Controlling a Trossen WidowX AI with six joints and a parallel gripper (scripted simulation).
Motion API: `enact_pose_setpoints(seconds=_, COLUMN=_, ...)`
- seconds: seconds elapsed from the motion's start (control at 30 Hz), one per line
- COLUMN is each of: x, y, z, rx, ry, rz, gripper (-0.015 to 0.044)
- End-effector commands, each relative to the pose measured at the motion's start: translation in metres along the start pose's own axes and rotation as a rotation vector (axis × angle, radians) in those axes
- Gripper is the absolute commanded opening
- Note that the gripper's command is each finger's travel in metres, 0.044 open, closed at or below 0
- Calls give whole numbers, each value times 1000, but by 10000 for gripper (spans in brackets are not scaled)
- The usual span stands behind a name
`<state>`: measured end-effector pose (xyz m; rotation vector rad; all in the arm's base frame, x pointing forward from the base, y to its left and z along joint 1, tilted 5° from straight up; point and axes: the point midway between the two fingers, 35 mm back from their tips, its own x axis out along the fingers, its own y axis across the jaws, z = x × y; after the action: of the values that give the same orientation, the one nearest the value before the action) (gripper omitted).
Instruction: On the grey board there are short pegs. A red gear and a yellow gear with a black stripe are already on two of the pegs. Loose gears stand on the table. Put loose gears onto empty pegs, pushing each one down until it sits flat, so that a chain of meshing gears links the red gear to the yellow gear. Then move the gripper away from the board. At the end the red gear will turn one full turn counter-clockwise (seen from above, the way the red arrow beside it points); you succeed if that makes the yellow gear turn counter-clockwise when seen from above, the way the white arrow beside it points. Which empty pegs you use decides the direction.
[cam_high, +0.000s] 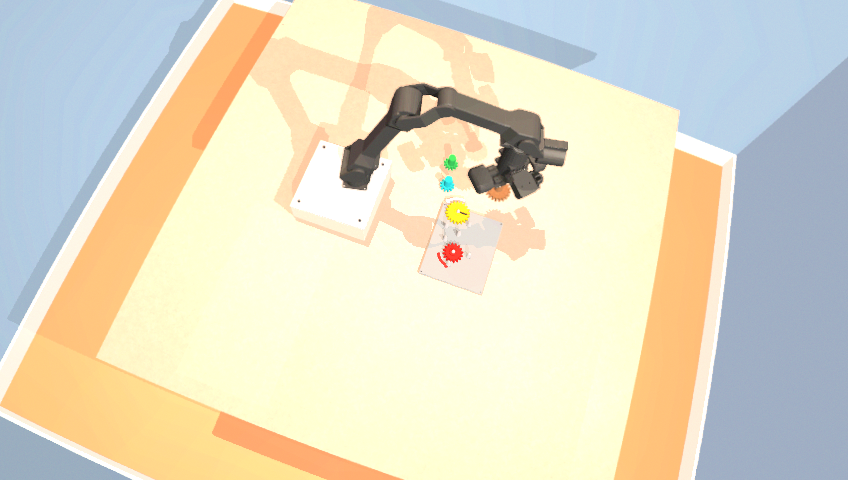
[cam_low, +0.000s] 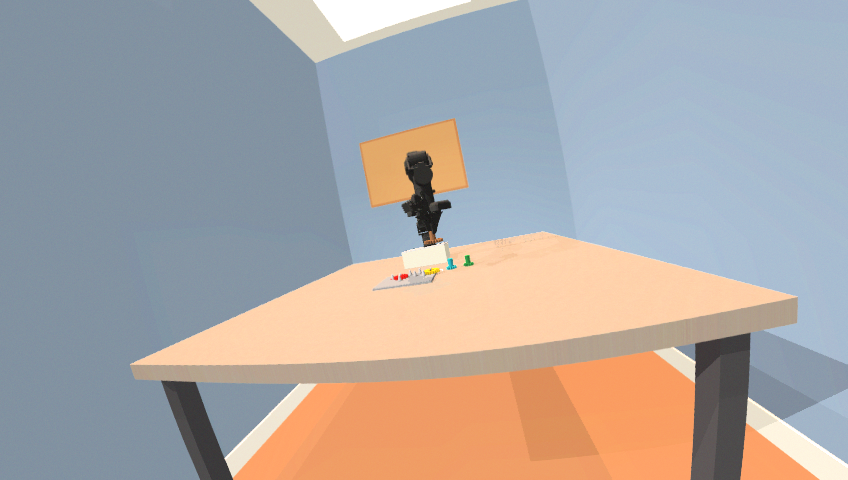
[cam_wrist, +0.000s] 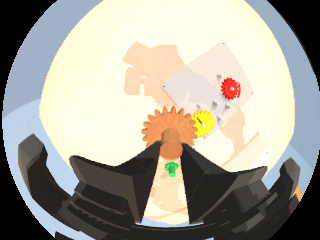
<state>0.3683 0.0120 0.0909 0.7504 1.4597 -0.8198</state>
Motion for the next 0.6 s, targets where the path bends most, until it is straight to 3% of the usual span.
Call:
enact_pose_setpoints(seconds=0.0, x=0, y=-6, z=4, rx=-3, ry=-8, rz=8, gripper=0)
enact_pose_setpoints(seconds=0.57, x=19, y=-31, z=19, rx=-2, ry=-9, rz=6, gripper=0)
